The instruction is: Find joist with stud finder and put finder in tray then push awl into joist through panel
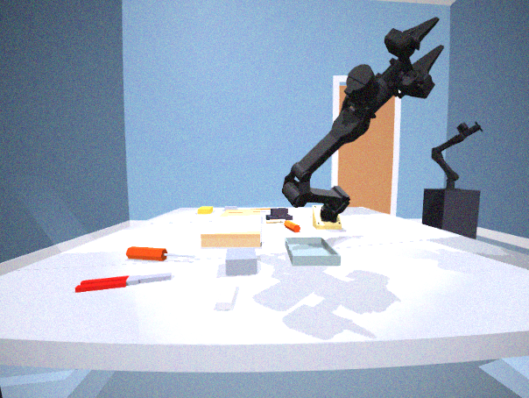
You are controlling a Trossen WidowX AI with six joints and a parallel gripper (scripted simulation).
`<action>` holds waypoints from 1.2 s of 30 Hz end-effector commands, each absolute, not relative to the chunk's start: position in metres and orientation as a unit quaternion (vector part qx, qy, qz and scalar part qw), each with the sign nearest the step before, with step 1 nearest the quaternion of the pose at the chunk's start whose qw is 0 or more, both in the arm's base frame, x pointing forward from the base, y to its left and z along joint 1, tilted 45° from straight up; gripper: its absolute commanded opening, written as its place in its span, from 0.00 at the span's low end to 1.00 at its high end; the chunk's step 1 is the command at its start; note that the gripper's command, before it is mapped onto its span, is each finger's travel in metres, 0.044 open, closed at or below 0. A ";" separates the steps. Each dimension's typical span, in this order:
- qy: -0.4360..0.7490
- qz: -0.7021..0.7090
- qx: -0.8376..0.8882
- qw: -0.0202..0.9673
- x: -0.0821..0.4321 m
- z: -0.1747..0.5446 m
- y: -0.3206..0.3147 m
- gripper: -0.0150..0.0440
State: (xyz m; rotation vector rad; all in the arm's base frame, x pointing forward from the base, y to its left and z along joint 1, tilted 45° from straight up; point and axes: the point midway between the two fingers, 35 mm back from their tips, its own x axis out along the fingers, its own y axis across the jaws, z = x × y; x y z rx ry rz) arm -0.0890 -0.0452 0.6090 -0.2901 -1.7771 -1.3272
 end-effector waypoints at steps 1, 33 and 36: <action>-0.713 -0.537 -0.114 0.437 -0.091 0.608 -0.047 0.98; 0.029 -0.678 0.300 0.670 -0.031 0.281 -0.412 1.00; 0.103 -0.630 0.315 0.702 0.006 0.244 -0.418 1.00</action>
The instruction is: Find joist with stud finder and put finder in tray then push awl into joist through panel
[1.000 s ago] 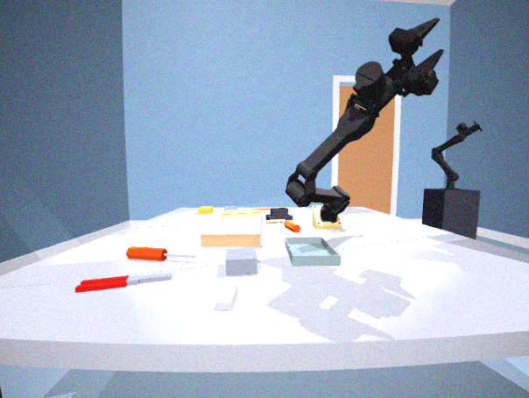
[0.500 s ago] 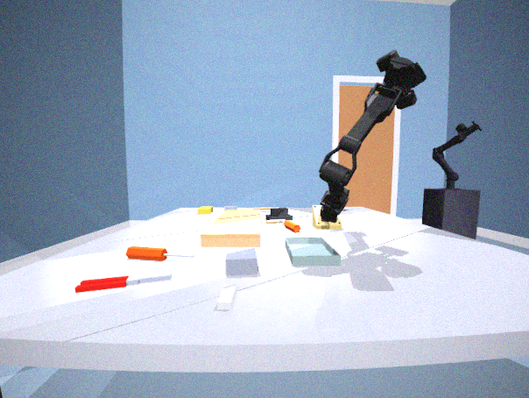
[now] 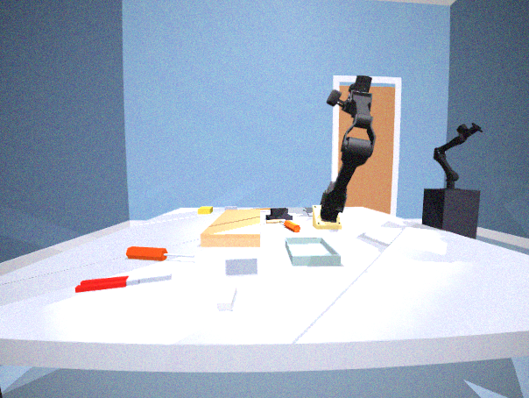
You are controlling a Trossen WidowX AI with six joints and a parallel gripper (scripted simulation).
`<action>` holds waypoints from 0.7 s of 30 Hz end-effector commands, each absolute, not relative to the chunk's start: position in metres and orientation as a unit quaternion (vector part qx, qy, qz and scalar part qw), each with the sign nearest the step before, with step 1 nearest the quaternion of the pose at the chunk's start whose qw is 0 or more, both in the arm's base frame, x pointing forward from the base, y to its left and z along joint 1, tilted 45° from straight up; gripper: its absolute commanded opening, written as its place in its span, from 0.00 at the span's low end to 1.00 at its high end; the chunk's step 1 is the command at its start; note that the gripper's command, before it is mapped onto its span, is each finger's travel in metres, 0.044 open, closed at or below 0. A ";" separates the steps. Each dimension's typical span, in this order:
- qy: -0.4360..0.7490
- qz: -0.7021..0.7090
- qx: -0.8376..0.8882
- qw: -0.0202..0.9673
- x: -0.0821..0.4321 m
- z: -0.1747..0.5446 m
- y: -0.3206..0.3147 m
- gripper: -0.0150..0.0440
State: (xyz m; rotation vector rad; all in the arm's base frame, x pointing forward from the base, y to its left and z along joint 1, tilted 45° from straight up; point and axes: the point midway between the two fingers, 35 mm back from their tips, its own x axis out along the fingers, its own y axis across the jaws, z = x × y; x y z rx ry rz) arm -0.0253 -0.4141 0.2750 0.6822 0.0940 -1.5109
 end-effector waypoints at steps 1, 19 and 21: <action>0.123 -0.615 0.319 0.711 0.016 0.234 -0.418 1.00; 0.482 -0.204 0.270 0.808 0.170 0.043 -0.338 1.00; 0.511 -0.131 0.255 0.810 0.185 0.022 -0.316 1.00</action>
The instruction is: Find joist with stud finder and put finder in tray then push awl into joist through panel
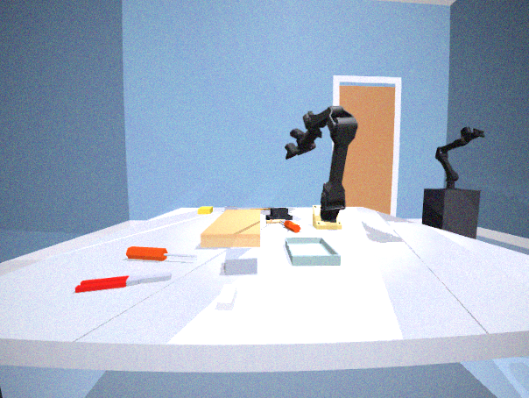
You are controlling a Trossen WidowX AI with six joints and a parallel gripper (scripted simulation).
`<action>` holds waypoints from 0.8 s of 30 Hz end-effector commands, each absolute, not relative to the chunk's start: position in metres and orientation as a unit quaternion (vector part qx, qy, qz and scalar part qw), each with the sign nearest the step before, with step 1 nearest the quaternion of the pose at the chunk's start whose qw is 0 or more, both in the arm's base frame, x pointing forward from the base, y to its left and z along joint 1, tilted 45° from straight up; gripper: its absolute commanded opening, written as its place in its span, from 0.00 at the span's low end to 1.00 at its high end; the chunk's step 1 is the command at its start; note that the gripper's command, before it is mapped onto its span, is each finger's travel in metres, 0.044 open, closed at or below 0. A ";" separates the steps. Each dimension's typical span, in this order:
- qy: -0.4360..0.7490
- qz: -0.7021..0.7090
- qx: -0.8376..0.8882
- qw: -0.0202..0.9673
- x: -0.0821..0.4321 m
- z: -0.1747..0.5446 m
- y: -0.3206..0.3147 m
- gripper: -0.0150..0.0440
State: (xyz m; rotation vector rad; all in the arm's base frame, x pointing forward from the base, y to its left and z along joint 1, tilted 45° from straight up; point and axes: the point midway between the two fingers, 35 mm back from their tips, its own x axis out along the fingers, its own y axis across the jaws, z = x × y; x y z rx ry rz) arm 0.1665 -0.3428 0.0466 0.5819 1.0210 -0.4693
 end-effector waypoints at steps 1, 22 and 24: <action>0.523 -0.094 0.248 0.810 0.191 0.012 -0.305 1.00; 0.530 0.382 0.175 0.737 0.225 -0.078 -0.132 1.00; 0.530 0.382 0.175 0.737 0.224 -0.080 -0.134 1.00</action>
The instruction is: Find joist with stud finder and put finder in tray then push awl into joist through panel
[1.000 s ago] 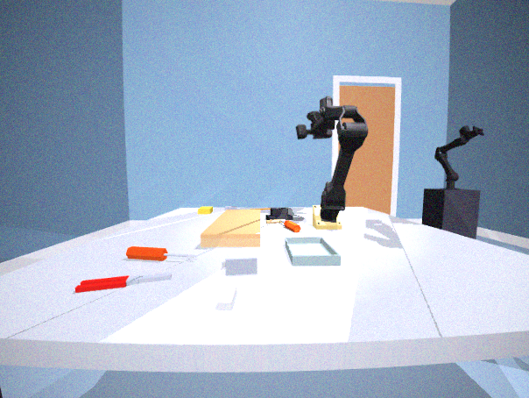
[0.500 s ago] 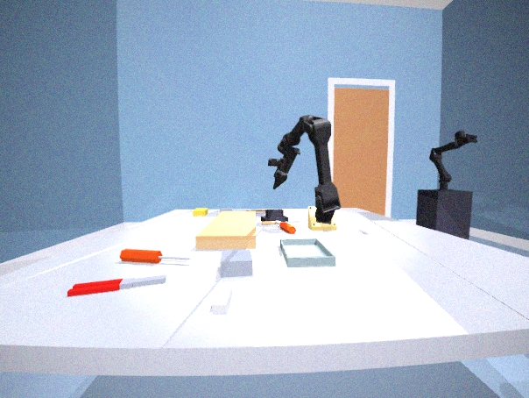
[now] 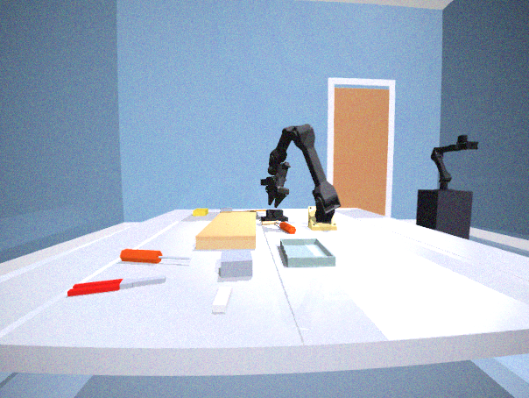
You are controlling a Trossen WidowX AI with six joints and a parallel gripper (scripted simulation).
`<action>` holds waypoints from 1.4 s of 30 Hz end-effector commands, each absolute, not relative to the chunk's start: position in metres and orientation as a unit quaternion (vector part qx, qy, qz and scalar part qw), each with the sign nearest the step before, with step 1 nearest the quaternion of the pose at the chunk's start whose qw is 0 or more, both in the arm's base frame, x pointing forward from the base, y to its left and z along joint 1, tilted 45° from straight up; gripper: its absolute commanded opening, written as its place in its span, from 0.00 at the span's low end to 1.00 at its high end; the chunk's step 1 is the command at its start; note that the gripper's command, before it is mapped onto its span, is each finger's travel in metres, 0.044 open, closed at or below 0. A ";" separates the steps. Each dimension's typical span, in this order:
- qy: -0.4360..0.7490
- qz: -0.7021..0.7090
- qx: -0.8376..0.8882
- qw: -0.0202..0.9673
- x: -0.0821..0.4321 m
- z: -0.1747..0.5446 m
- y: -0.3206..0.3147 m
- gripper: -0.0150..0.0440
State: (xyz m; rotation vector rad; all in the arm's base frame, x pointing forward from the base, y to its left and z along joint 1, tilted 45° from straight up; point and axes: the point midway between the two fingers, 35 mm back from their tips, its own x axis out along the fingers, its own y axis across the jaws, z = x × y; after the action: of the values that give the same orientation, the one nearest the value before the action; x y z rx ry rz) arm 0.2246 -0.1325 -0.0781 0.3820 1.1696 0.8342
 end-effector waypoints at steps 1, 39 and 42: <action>0.530 0.382 0.175 0.737 0.224 -0.081 -0.135 1.00; 0.530 0.382 0.175 0.737 0.217 -0.120 -0.106 1.00; 0.530 0.382 0.175 0.737 0.217 -0.121 -0.105 0.96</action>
State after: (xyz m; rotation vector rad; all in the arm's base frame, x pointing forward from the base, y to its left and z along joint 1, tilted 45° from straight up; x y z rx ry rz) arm 0.2165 -0.1067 -0.1202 0.3787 1.1665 0.8425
